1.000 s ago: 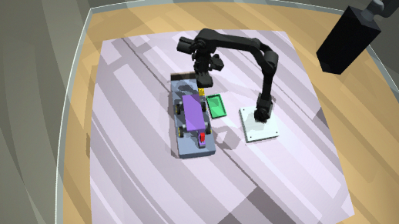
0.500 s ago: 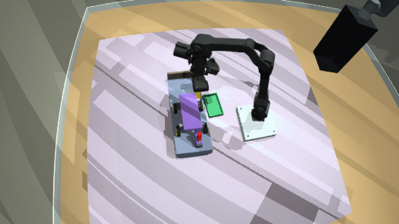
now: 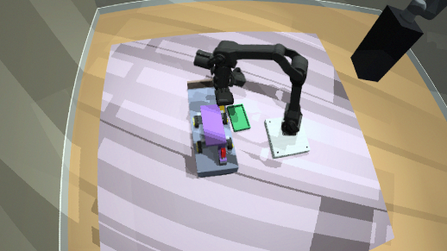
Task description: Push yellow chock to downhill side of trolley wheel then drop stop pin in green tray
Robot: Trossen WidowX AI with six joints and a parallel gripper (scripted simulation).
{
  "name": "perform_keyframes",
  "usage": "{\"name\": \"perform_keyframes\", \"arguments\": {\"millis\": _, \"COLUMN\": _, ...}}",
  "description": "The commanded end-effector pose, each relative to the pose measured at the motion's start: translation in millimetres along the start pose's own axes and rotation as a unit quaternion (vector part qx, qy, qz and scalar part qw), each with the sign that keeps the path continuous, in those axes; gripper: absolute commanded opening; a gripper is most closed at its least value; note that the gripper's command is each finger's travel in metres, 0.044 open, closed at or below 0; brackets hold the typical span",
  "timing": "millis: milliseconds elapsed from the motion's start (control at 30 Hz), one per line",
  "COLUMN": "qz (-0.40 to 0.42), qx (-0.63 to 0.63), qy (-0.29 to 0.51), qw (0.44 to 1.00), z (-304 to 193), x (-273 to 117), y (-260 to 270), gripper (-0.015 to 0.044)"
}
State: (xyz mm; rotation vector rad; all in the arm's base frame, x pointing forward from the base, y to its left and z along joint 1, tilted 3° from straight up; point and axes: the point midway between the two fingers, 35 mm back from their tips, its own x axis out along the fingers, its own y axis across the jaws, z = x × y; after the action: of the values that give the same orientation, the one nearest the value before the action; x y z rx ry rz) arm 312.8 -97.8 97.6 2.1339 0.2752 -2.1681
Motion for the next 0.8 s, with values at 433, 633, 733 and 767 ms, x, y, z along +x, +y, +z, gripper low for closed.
{"name": "perform_keyframes", "arguments": {"millis": 433, "qz": -0.002, "qx": 0.000, "qy": 0.000, "qw": 1.000, "z": -1.0, "x": -0.4, "y": -15.0, "gripper": 0.0000}}
{"name": "perform_keyframes", "arguments": {"millis": 633, "qz": -0.003, "qx": 0.000, "qy": 0.000, "qw": 1.000, "z": -1.3, "x": -0.5, "y": -19.7, "gripper": 0.0000}}
{"name": "perform_keyframes", "arguments": {"millis": 733, "qz": -0.003, "qx": 0.000, "qy": 0.000, "qw": 1.000, "z": -1.5, "x": -0.6, "y": -22.0, "gripper": 0.0000}}
{"name": "perform_keyframes", "arguments": {"millis": 767, "qz": -0.003, "qx": 0.000, "qy": 0.000, "qw": 1.000, "z": -1.5, "x": -0.6, "y": -22.8, "gripper": 0.0000}}
